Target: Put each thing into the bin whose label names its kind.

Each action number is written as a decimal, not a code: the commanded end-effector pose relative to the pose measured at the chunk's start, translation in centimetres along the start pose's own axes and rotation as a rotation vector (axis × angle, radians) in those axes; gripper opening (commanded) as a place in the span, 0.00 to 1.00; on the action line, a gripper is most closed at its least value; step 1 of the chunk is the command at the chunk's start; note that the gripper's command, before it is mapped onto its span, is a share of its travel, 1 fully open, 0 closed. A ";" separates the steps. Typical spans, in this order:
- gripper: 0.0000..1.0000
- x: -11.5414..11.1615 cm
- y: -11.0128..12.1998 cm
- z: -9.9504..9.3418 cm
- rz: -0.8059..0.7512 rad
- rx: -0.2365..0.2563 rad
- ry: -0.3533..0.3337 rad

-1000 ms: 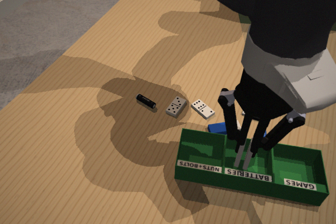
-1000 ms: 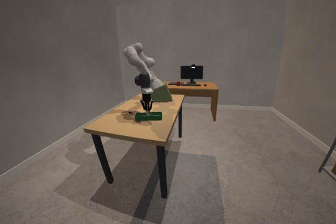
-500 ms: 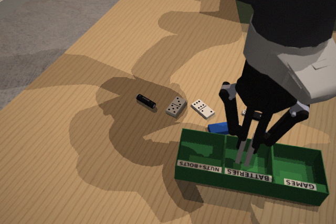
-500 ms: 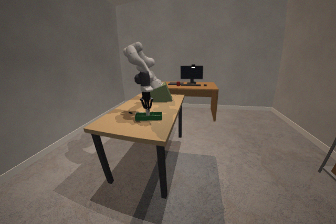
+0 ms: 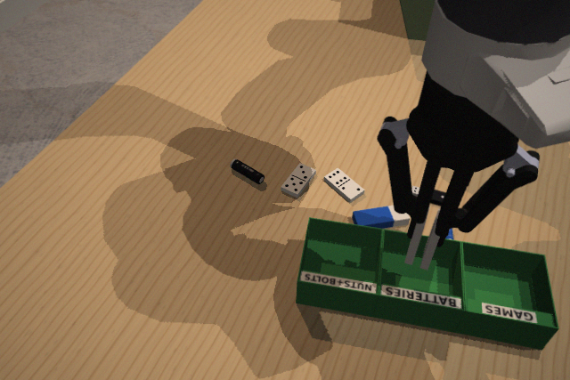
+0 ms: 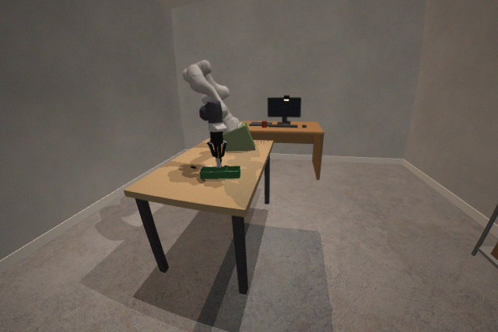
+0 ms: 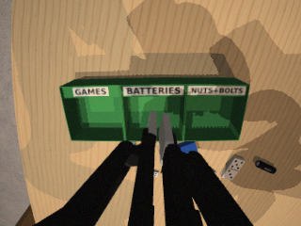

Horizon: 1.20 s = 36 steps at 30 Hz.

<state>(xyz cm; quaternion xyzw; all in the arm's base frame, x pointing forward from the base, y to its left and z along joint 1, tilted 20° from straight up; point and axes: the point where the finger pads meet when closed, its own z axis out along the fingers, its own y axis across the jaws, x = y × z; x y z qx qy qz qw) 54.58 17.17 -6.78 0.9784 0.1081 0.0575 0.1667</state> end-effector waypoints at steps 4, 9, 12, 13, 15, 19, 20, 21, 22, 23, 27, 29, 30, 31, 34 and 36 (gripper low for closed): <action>0.05 -0.1 0.2 -1.7 -0.008 -0.004 -0.007; 0.05 -0.1 0.2 -1.7 -0.008 -0.004 -0.007; 0.05 -0.1 0.2 -1.7 -0.008 -0.004 -0.007; 0.05 -0.1 0.2 -1.7 -0.008 -0.004 -0.007; 0.05 -0.1 0.2 -1.7 -0.008 -0.004 -0.007; 0.05 -0.5 -1.8 -1.7 -0.008 -0.004 -0.007; 0.05 -0.5 -1.8 -1.7 -0.008 -0.004 -0.007; 0.05 -0.5 -1.8 -1.7 -0.008 -0.004 -0.007; 0.05 -0.6 -2.3 -1.7 -0.008 -0.004 -0.007; 0.05 -0.7 -2.8 -1.7 -0.008 -0.004 -0.007; 0.05 -1.1 -4.7 -1.7 -0.008 -0.004 -0.007; 0.05 -1.3 -5.7 -1.7 -0.008 -0.004 -0.007; 0.05 -1.3 -6.2 -1.7 -0.008 -0.004 -0.007; 0.05 -1.4 -6.7 -1.7 -0.008 -0.004 -0.007; 0.05 -1.7 -8.1 -1.7 -0.008 -0.004 -0.007; 0.05 -1.7 -8.1 -1.7 -0.008 -0.004 -0.007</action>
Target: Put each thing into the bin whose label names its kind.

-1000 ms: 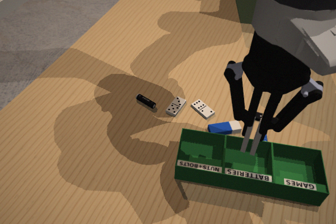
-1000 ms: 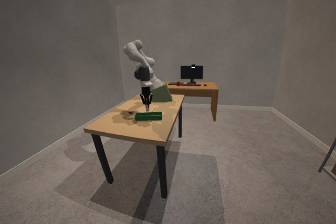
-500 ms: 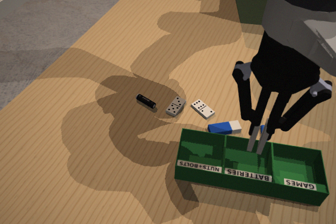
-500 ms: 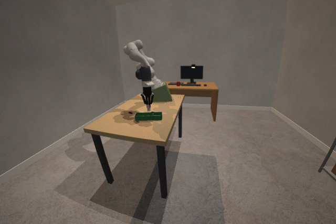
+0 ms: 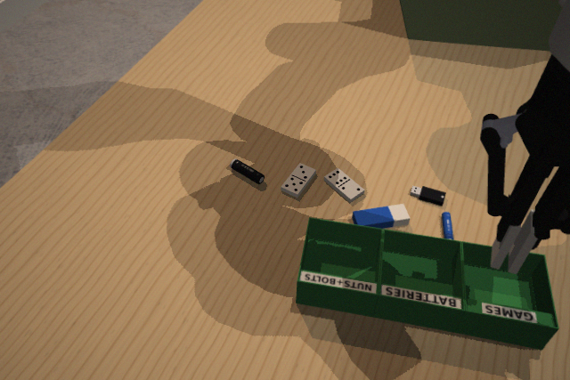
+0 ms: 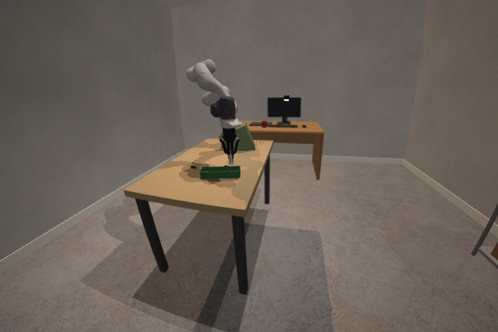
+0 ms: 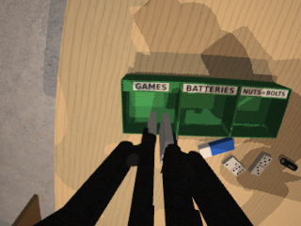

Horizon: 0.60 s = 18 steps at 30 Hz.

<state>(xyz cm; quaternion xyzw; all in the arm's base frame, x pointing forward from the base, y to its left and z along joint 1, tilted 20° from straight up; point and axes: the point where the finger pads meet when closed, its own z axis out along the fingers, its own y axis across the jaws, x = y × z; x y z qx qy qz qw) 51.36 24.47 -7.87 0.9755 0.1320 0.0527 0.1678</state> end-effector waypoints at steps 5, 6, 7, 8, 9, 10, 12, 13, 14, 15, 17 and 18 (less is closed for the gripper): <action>0.05 -0.2 -0.4 0.9 0.041 -0.004 -0.005; 0.05 -0.2 -0.4 1.2 0.041 -0.004 -0.005; 0.05 -0.2 -0.4 1.4 0.041 -0.004 -0.005; 0.05 -0.2 -0.4 1.7 0.041 -0.004 -0.005; 0.05 -0.2 -0.4 2.0 0.041 -0.004 -0.005; 0.05 -0.2 -0.4 2.2 0.041 -0.004 -0.005; 0.05 -0.2 -0.4 2.8 0.041 -0.004 -0.005; 0.05 -0.2 -0.4 3.0 0.041 -0.004 -0.005; 0.05 -0.2 -0.4 3.3 0.041 -0.004 -0.005; 0.05 -0.2 -0.4 3.6 0.041 -0.004 -0.005; 0.05 -0.2 -0.4 4.1 0.041 -0.004 -0.005; 0.05 -0.2 -0.4 4.1 0.041 -0.004 -0.005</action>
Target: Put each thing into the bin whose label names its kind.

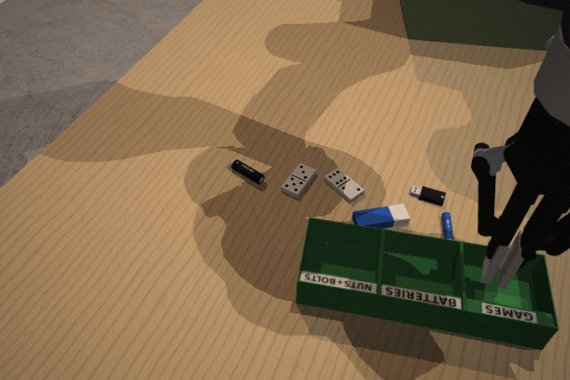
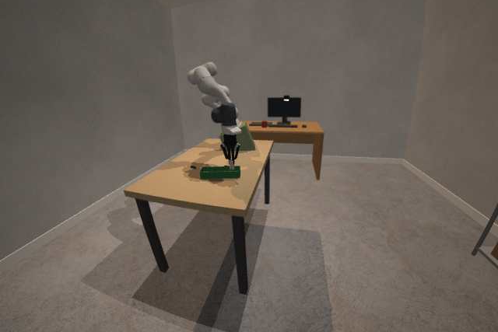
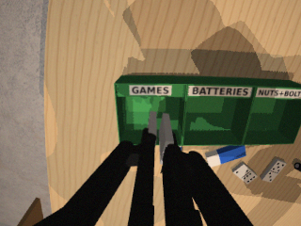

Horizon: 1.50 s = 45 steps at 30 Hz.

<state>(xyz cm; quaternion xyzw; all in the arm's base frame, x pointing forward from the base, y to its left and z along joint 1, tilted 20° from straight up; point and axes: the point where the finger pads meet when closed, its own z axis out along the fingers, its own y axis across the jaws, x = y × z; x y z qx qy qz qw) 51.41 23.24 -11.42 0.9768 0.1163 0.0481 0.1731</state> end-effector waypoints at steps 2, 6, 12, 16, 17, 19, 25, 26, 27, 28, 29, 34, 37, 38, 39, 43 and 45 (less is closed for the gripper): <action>0.05 0.3 -0.3 0.6 0.012 0.006 0.010; 0.05 0.3 -0.3 1.7 0.012 0.006 0.010; 0.05 0.3 -0.3 2.3 0.012 0.006 0.010; 0.05 0.3 -0.3 2.3 0.012 0.006 0.010; 0.05 0.3 -0.3 2.3 0.012 0.006 0.010; 0.05 0.3 -0.3 2.3 0.012 0.006 0.010; 0.05 0.3 -0.3 2.3 0.012 0.006 0.010; 0.05 0.3 -0.3 2.3 0.012 0.006 0.010; 0.05 0.3 -0.3 2.3 0.012 0.006 0.010; 0.05 0.3 -0.3 2.3 0.012 0.006 0.010; 0.05 0.3 -0.3 2.3 0.012 0.006 0.010; 0.05 0.3 -0.3 2.3 0.012 0.006 0.010; 0.05 0.3 -0.3 2.3 0.012 0.006 0.010; 0.05 0.3 -0.3 2.3 0.012 0.006 0.010; 0.05 0.3 -0.3 2.3 0.012 0.006 0.010; 0.05 0.3 -0.3 2.3 0.012 0.006 0.010; 0.05 0.3 -0.3 2.3 0.012 0.006 0.010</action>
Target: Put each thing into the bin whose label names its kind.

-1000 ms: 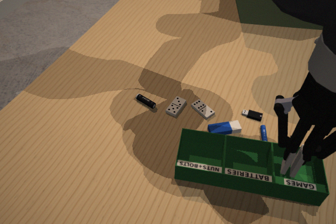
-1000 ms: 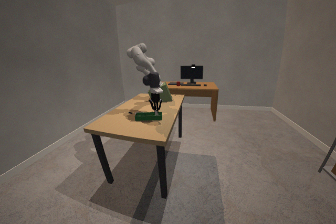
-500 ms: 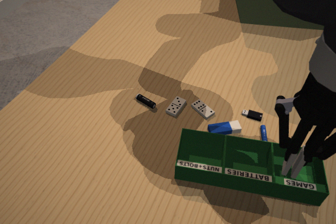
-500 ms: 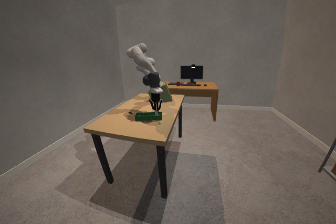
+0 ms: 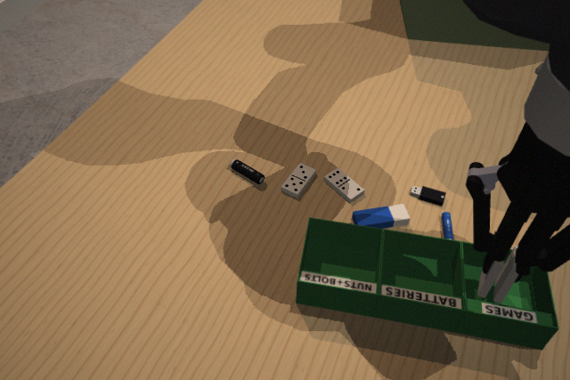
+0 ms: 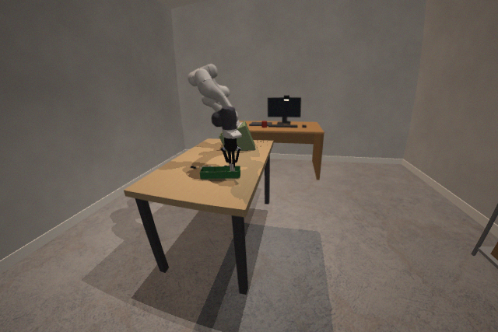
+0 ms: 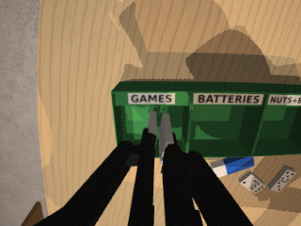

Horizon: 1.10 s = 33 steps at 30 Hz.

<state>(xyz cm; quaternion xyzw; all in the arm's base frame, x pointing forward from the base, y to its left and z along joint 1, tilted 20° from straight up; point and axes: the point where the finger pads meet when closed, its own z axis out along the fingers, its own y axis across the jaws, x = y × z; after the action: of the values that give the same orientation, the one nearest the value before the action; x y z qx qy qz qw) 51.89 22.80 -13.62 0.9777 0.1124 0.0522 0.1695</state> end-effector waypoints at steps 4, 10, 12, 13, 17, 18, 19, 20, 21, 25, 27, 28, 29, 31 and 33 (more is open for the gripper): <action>0.05 0.1 0.0 0.0 0.003 0.000 0.003; 0.05 0.1 0.0 0.0 0.003 0.000 0.003; 0.05 0.1 0.0 0.0 0.003 0.000 0.003; 0.05 0.1 0.0 0.0 0.003 0.000 0.003; 0.05 0.1 0.0 0.0 0.003 0.000 0.003; 0.05 0.1 0.0 -0.1 0.003 0.000 0.003; 0.05 0.1 0.0 -0.2 0.003 0.000 0.003; 0.05 0.1 0.0 -0.4 0.003 0.000 0.003; 0.05 0.1 0.0 -0.5 0.003 0.000 0.003; 0.05 0.1 0.0 -0.8 0.003 0.000 0.003; 0.05 0.1 0.0 -1.0 0.003 0.000 0.003; 0.05 0.1 0.0 -1.2 0.003 0.000 0.003; 0.05 0.1 0.0 -1.3 0.003 0.000 0.003; 0.05 0.1 0.0 -1.6 0.003 0.000 0.003; 0.05 0.1 0.0 -1.8 0.003 0.000 0.003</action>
<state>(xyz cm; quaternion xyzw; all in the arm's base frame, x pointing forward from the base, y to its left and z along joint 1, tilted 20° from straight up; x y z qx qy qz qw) 51.92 23.28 -12.30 0.9780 0.1106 0.0555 0.1681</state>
